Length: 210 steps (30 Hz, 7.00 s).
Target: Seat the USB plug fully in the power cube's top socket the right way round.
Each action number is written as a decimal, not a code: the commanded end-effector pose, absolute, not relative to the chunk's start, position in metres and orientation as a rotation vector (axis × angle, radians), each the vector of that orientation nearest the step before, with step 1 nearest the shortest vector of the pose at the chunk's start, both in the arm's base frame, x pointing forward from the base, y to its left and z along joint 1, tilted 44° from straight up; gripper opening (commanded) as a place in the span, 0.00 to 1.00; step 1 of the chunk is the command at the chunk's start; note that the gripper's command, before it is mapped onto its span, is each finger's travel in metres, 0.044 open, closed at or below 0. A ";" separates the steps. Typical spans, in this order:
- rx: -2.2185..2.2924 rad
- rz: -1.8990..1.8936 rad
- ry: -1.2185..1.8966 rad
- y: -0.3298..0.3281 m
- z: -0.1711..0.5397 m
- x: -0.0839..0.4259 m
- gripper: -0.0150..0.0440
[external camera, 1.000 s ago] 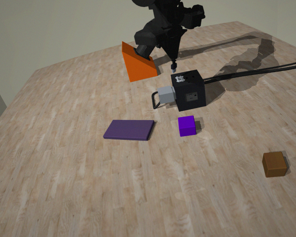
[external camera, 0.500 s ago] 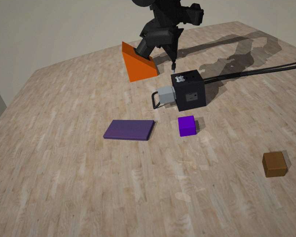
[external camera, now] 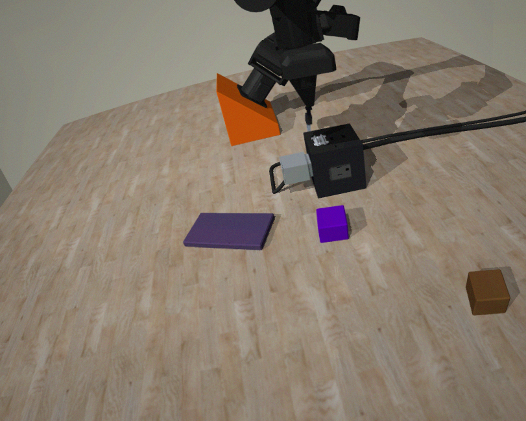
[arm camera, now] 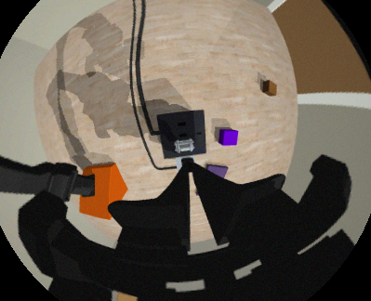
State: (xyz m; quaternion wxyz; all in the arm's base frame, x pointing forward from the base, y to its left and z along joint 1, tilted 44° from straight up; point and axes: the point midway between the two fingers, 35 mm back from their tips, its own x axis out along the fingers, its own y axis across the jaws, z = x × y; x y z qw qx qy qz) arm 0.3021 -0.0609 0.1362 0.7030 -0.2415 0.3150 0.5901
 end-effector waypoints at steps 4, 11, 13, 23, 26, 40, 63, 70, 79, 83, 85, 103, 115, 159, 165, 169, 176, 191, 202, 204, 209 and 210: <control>-0.559 1.323 0.686 -0.061 0.136 0.302 0.25; -0.553 1.321 0.688 -0.061 0.136 0.302 0.25; -0.551 1.321 0.687 -0.060 0.136 0.302 0.25; -0.546 1.323 0.680 -0.059 0.136 0.302 0.25; -0.545 1.324 0.678 -0.059 0.136 0.302 0.25; -0.538 1.326 0.668 -0.057 0.135 0.303 0.25; -0.527 1.330 0.651 -0.054 0.134 0.303 0.25; -0.524 1.331 0.646 -0.053 0.134 0.303 0.25; -0.520 1.332 0.640 -0.052 0.134 0.304 0.25; -0.518 1.333 0.637 -0.052 0.133 0.304 0.25; -0.517 1.333 0.635 -0.051 0.133 0.304 0.25; -0.508 1.336 0.623 -0.049 0.133 0.304 0.25; -0.503 1.338 0.614 -0.047 0.132 0.304 0.25; -0.499 1.339 0.608 -0.044 0.129 0.305 0.25; -0.499 1.339 0.608 -0.043 0.128 0.305 0.25; -0.499 1.339 0.608 -0.043 0.128 0.305 0.25; -0.499 1.339 0.608 -0.042 0.127 0.305 0.25; -0.499 1.339 0.608 -0.041 0.126 0.305 0.25; -0.499 1.339 0.608 -0.040 0.125 0.306 0.25; -0.499 1.339 0.608 -0.040 0.125 0.306 0.25; -0.499 1.339 0.608 -0.039 0.124 0.306 0.25; -0.499 1.339 0.608 -0.039 0.124 0.306 0.25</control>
